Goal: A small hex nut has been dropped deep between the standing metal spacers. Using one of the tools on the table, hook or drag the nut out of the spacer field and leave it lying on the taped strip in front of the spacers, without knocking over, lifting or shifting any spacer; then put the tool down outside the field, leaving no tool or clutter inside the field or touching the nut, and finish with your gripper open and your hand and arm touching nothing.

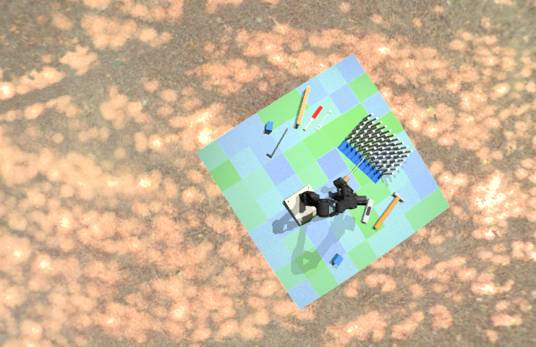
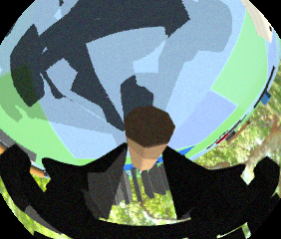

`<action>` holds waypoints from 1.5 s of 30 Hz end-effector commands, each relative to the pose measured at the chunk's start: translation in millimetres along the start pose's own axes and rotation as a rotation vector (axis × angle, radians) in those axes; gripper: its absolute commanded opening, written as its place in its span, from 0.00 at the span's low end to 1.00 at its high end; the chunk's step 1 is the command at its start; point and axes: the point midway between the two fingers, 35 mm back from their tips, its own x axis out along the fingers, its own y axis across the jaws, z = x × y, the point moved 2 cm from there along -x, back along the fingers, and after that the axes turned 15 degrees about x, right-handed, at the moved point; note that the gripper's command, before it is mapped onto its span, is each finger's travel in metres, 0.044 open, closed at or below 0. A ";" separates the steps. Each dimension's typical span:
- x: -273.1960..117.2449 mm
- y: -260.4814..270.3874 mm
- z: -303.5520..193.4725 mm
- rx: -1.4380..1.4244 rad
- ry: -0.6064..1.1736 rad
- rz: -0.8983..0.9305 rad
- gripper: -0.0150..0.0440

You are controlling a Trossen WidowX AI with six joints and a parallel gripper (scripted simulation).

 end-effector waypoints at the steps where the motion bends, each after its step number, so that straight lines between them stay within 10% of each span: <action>1: -3.1 -1.5 -4.0 -0.010 0.008 -0.002 0.25; 45: -84.8 -18.2 -16.9 -0.010 0.006 0.001 0.25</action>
